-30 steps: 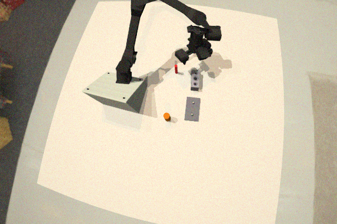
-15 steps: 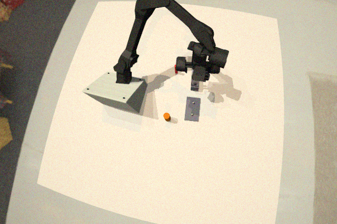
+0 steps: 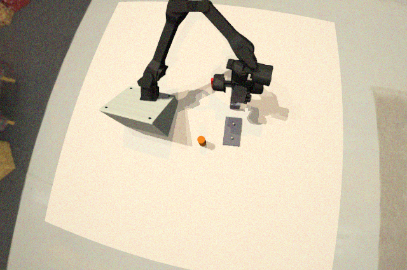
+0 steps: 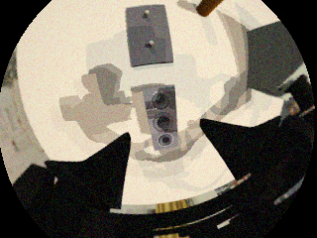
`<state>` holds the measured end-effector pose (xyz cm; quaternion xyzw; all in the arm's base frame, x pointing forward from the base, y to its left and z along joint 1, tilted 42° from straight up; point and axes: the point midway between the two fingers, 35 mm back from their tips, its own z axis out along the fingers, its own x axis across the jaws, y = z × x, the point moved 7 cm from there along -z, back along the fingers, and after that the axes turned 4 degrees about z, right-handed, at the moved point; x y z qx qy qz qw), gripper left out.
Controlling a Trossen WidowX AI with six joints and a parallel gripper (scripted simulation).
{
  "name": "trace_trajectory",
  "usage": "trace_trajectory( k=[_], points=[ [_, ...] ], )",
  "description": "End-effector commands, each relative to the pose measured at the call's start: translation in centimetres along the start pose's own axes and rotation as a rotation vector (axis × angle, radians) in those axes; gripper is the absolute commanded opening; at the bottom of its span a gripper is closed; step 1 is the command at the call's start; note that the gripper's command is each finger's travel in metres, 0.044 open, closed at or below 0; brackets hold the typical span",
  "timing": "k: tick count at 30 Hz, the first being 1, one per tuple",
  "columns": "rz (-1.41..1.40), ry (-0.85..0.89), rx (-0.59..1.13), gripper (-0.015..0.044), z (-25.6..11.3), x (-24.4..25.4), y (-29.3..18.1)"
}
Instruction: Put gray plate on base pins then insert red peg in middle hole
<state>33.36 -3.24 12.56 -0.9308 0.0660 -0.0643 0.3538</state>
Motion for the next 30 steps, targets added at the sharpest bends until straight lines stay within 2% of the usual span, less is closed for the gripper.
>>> trace_trajectory(
  k=[1, 30],
  points=[
    [0.006, -0.001, 0.003, 0.044, 0.6, 0.0, 0.1],
    [0.006, -0.001, 0.005, 0.044, 5.3, 0.1, 0.1]
  ],
)
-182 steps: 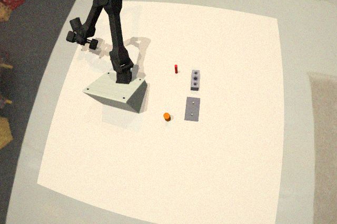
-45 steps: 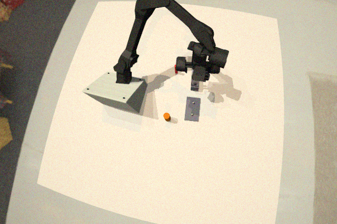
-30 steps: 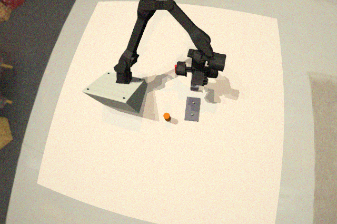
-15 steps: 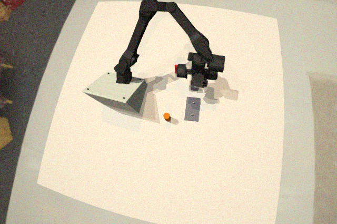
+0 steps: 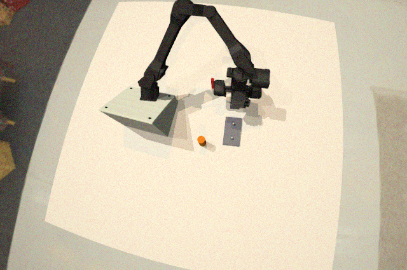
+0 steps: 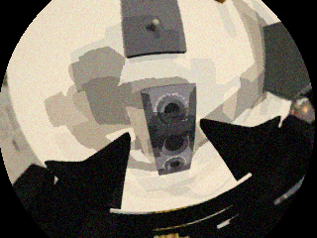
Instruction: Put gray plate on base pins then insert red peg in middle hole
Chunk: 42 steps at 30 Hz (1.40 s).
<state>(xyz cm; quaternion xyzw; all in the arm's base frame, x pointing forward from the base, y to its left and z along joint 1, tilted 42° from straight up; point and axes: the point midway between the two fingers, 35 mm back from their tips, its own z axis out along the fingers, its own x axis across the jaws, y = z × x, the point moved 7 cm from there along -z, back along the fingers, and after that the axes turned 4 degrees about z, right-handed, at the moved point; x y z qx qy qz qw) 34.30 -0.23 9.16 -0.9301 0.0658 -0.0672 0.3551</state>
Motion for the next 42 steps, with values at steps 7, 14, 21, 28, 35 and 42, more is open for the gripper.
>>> trace_trajectory(
  k=[7, 14, 21, 28, 35, 42],
  points=[
    [0.008, -0.006, 0.002, 0.0414, 1.4, -0.2, 0.1],
    [0.008, -0.006, 0.002, 0.023, 1.4, -0.2, 0.1],
    [0.008, -0.006, 0.002, 0.0125, 1.4, -0.2, 0.1],
    [0.008, -0.006, 0.0, 0.0, 0.7, 0.0, 0.2],
    [0.008, -0.006, -0.005, 0.0, -1.5, 0.3, 0.4],
    [0.008, -0.006, -0.009, 0.0, -3.6, 0.4, 0.6]
  ],
)
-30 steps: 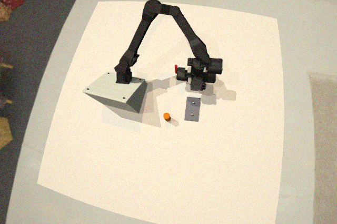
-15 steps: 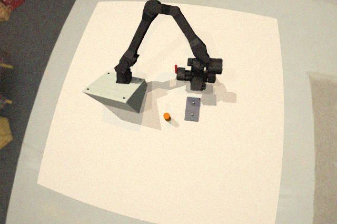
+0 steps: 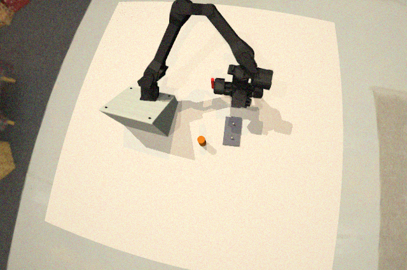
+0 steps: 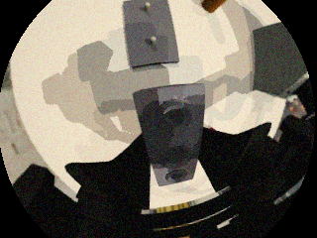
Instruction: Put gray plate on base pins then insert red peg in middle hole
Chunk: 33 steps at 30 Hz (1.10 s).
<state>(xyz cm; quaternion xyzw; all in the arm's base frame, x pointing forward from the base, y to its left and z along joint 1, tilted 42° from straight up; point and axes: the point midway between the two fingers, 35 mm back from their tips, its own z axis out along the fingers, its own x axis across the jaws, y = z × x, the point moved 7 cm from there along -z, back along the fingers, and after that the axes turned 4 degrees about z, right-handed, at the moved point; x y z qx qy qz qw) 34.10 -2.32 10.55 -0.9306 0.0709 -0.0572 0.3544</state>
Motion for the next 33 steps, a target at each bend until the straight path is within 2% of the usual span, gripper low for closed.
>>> trace_trajectory(
  k=[1, 26, 33],
  points=[
    [-0.008, 0.009, -0.005, 0.0, -1.5, 0.1, 0.0],
    [-0.008, 0.008, 0.0, 0.0, -9.4, -0.9, 0.2],
    [-0.006, 0.008, 0.0, 0.0, -9.3, -0.7, 0.9]
  ],
)
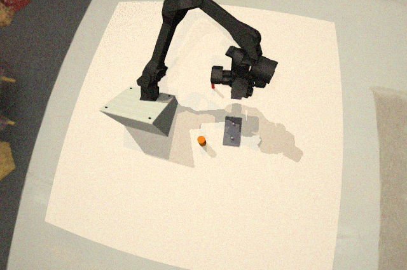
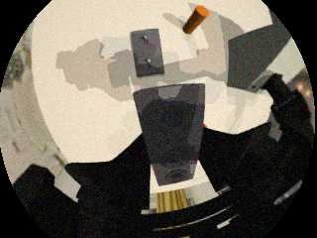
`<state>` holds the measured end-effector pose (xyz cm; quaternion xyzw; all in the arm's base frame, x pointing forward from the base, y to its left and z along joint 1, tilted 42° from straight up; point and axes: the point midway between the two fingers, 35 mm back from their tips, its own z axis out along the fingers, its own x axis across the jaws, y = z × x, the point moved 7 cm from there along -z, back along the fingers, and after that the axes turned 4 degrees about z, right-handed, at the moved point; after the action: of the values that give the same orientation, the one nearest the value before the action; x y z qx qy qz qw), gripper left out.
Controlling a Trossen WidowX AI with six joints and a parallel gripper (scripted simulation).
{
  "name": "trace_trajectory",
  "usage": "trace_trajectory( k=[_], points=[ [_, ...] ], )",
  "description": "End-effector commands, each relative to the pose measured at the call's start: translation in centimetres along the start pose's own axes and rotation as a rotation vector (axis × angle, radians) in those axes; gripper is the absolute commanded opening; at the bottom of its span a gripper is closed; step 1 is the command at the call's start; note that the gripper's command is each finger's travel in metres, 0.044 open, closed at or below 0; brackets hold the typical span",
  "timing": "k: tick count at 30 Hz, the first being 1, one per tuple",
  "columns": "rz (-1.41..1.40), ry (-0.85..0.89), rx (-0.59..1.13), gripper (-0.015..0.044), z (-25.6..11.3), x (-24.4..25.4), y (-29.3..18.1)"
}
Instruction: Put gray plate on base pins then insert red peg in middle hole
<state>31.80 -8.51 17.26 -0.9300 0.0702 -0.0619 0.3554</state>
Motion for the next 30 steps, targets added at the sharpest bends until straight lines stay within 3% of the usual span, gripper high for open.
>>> trace_trajectory(
  k=[1, 30],
  points=[
    [-0.001, 0.0, -0.003, 0.0, 0.2, 0.2, 0.8],
    [0.015, 0.0, -0.008, 0.0, 4.8, 1.5, 9.1]
  ],
)
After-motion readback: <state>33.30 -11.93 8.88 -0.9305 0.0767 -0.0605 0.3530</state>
